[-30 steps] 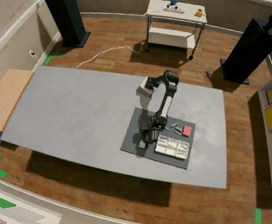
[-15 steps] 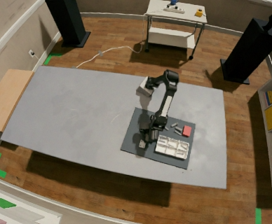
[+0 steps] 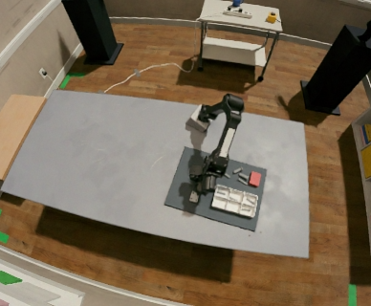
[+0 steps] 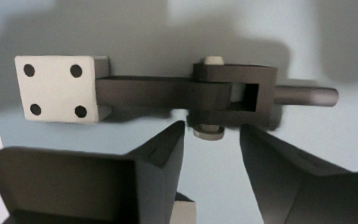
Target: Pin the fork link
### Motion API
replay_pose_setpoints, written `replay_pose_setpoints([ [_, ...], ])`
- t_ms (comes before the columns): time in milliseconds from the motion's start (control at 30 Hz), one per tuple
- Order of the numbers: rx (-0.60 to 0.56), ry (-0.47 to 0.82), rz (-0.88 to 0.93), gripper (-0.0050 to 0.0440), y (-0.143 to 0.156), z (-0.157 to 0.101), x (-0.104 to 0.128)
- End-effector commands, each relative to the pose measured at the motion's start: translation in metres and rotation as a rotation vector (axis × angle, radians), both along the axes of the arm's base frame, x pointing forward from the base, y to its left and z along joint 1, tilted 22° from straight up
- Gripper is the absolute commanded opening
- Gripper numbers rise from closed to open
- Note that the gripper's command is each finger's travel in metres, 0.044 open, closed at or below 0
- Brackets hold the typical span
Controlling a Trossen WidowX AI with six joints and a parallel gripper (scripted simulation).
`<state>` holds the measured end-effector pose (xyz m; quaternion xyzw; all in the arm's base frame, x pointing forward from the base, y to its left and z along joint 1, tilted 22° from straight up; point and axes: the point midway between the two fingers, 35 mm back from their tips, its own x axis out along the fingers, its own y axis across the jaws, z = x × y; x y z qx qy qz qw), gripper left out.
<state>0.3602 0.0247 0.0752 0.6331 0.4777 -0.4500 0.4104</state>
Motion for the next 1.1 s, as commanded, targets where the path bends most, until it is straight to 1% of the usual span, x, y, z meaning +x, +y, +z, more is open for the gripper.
replay_pose_setpoints([
  [0,-0.001,-0.051,0.001,0.015,-0.002,0.02,0.005],
  [333,0.0,-0.051,0.0,0.015,-0.004,0.027,0.004],
  [900,0.0,-0.048,0.0,0.015,-0.005,0.029,0.003],
  [933,0.0,-0.048,0.0,-0.005,-0.005,0.029,0.003],
  [1067,0.0,-0.048,0.0,-0.005,-0.005,0.029,0.003],
])
